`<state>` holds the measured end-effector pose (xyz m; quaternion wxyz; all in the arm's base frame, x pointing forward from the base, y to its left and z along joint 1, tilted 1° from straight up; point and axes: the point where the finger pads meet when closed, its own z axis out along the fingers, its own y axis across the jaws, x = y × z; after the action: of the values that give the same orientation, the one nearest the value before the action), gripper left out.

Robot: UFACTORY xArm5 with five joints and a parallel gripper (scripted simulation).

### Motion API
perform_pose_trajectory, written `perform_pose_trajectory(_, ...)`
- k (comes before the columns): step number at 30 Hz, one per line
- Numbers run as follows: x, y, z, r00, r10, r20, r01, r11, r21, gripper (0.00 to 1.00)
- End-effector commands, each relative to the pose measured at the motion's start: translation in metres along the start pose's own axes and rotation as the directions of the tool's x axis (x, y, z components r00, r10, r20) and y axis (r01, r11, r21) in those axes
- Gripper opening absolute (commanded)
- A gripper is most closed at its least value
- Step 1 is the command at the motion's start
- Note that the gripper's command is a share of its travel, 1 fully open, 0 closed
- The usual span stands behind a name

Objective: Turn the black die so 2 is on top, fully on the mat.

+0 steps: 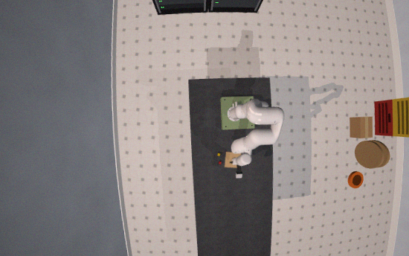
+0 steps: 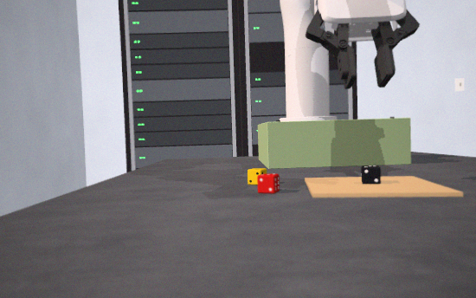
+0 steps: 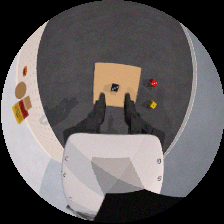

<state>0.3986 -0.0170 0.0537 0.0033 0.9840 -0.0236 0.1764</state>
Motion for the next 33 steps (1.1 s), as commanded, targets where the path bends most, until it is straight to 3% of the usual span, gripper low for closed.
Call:
perform_pose_trajectory(1,0.01,0.0,0.003,0.988,0.0,0.155,0.0,1.0,-0.001,0.36)
perform_pose_trajectory(3,0.01,0.0,0.003,0.988,0.0,0.155,0.0,1.0,-0.001,0.36)
perform_pose_trajectory(7,0.017,0.001,0.002,0.964,0.0,0.265,0.001,1.0,-0.001,0.36)
perform_pose_trajectory(10,0.02,0.001,0.001,0.95,0.0,0.314,0.001,1.0,-0.002,0.36)
perform_pose_trajectory(16,0.022,0.001,0.0,0.941,0.0,0.338,0.001,1.0,-0.002,0.36)
perform_pose_trajectory(17,0.022,0.001,0.0,0.941,0.0,0.338,0.001,1.0,-0.002,1.0)
perform_pose_trajectory(28,0.022,0.001,0.001,0.941,0.003,0.338,-0.002,1.0,-0.003,1.0)
perform_pose_trajectory(33,0.006,0.003,0.026,0.922,0.202,0.331,-0.19,0.979,-0.07,1.0)
